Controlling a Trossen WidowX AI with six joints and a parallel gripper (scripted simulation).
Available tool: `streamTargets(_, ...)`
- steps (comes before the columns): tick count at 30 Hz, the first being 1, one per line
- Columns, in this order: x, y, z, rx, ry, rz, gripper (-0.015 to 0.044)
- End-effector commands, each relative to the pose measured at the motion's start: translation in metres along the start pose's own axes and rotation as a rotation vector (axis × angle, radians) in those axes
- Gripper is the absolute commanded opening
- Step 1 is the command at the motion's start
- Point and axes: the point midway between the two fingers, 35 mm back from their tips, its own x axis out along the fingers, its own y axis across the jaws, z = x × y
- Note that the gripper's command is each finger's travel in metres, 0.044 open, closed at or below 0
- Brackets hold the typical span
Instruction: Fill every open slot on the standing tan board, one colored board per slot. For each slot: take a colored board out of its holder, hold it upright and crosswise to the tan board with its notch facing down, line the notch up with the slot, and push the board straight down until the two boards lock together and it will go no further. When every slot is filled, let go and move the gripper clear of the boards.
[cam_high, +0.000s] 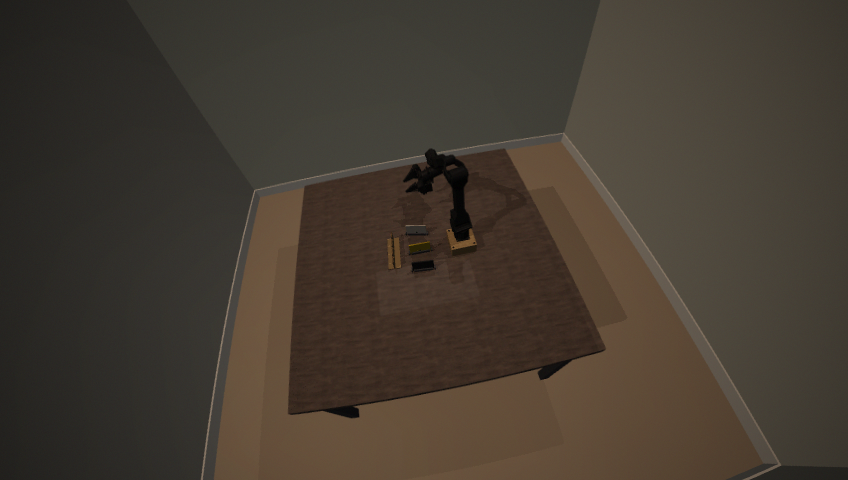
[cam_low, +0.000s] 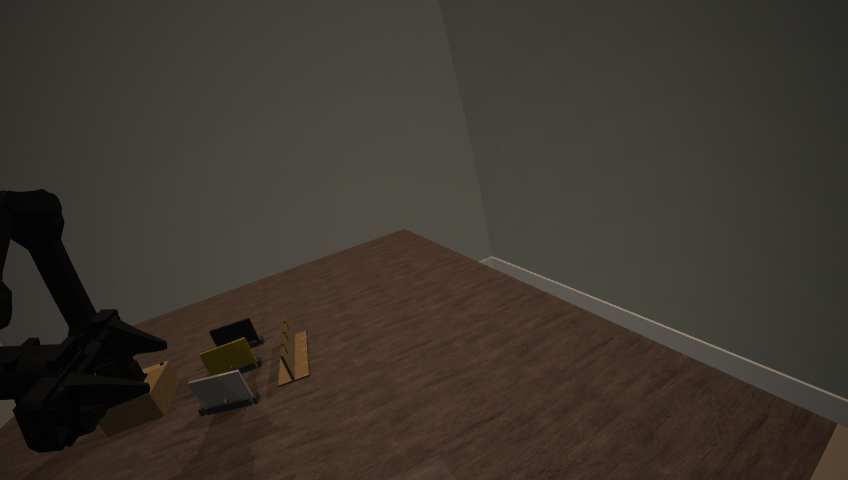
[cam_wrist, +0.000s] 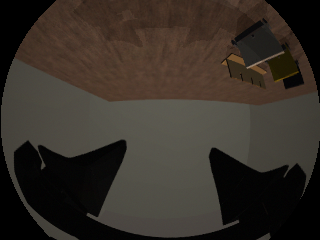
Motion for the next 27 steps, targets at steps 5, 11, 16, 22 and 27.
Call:
streamTargets(5, 0.023, -0.024, 0.003, -0.348, -0.165, -0.083, 0.0269)
streamTargets(11, 0.043, -0.064, 0.01, -0.894, -0.364, -0.308, 0.0189)
streamTargets(16, 0.044, -0.097, 0.016, -1.347, -0.463, -0.574, 0.0189)
streamTargets(22, 0.034, -0.128, 0.02, -1.827, -0.489, -0.943, 0.0189)
streamTargets(27, 0.014, -0.153, 0.019, -2.269, -0.406, -1.399, 0.0189)
